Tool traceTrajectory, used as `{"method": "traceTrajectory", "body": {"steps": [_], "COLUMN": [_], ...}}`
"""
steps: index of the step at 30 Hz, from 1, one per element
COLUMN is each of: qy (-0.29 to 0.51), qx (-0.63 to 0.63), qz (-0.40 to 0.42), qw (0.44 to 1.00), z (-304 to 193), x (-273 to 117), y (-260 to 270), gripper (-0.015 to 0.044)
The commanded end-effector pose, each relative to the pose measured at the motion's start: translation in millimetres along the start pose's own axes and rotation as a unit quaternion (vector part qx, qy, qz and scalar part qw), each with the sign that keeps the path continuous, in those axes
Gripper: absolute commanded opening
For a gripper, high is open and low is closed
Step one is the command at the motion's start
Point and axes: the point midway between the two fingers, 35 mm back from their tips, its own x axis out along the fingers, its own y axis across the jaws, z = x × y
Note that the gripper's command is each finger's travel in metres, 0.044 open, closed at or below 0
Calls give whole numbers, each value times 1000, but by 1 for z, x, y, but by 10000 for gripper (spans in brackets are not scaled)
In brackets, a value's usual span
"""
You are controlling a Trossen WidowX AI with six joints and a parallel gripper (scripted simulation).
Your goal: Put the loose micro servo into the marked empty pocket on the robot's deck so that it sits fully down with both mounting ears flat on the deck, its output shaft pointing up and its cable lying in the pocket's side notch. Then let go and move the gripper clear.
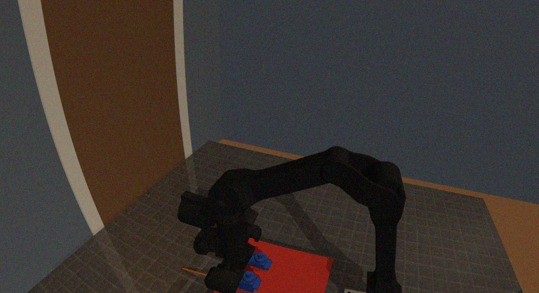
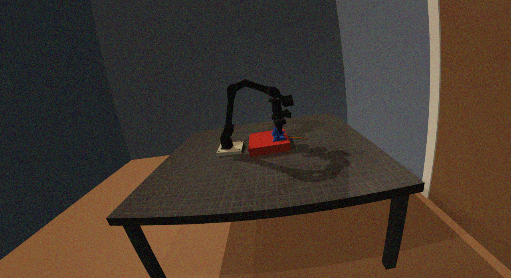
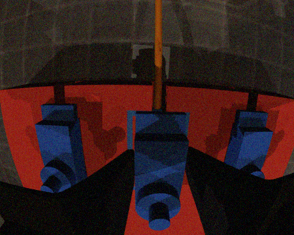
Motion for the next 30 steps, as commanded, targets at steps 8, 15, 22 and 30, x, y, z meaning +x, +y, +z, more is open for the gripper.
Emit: {"method": "traceTrajectory", "body": {"steps": [8, 15, 22, 30], "qy": [-1, -1, -1, -1], "qx": [-1, -1, -1, -1], "qz": [-3, -3, -2, -2], "qw": [1000, 1000, 1000, 1000], "z": [0, 0, 0, 1], "x": [9, 15, 15, 1], "y": [-1, -1, 0, 1], "gripper": [0, 0, 105, 187]}}
